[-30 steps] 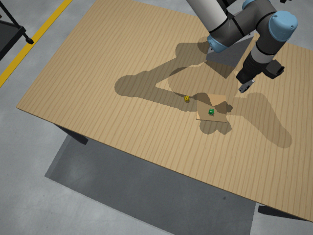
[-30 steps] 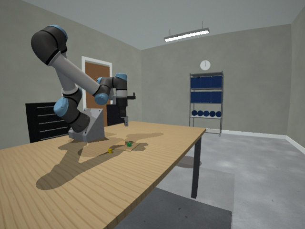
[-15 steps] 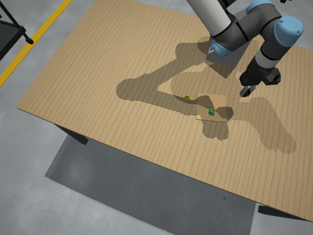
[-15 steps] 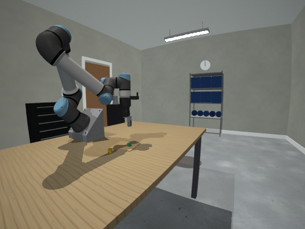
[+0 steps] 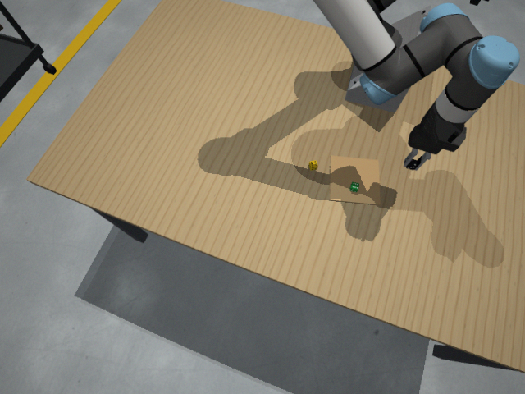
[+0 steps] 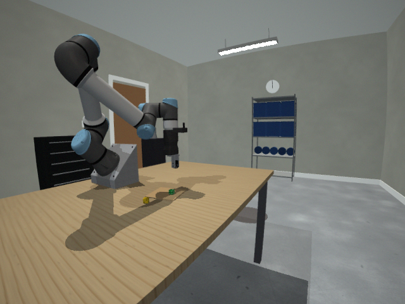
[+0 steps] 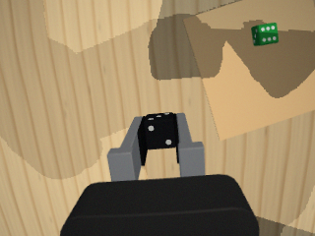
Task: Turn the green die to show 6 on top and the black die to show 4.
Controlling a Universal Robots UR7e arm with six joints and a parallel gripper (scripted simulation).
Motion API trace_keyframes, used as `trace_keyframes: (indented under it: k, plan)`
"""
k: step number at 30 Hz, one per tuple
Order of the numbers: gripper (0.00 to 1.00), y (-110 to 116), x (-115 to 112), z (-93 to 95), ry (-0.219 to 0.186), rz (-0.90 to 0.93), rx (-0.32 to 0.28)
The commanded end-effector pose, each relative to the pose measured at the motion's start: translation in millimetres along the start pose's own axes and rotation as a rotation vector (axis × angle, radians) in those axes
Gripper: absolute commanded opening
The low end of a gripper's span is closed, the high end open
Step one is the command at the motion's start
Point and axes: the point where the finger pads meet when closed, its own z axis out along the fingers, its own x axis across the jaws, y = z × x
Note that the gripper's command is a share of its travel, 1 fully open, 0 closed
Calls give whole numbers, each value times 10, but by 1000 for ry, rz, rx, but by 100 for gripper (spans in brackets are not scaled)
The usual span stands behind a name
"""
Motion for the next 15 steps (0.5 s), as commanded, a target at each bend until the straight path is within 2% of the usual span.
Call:
trace_keyframes:
  k: [1,11,13,15]
  plan:
    - [40,-49,-29,4,-1,167,1]
    - [40,-116,-93,24,-1,497,1]
    - [40,-116,-93,24,-1,497,1]
    - [40,-127,-110,29,-1,573,1]
